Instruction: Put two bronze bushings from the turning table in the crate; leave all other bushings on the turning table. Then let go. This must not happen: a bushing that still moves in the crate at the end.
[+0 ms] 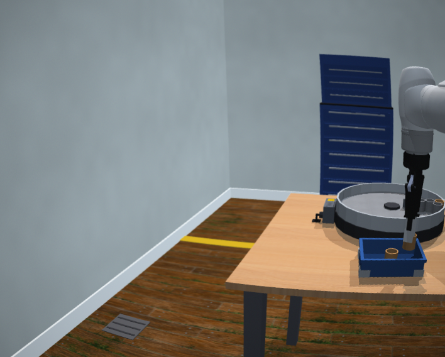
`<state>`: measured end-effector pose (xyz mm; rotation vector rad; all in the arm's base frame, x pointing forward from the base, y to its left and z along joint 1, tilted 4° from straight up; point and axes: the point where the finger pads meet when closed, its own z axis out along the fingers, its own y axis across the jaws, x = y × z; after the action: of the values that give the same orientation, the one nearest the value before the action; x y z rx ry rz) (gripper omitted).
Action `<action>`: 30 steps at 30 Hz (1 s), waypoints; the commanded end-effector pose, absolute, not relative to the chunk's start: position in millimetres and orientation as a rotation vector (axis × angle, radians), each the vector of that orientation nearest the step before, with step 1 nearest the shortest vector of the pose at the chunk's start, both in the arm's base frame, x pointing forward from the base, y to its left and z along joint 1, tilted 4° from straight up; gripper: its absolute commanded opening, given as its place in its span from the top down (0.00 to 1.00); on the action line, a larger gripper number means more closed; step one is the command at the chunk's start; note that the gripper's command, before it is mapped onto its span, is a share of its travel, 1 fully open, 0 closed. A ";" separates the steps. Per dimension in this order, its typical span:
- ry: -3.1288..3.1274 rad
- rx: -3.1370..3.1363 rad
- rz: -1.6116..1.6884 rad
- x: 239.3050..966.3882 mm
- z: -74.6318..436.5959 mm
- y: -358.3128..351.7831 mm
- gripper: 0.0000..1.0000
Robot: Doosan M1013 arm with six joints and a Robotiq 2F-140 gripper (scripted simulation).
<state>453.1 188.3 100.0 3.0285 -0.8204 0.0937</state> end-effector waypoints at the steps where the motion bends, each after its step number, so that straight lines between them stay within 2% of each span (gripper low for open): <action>1: -0.820 3.028 0.099 453.9 98.9 184.9 1.00; 30: -0.820 3.028 0.099 455.1 82.8 184.5 1.00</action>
<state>454.5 188.4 91.5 3.0308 -0.8209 0.0983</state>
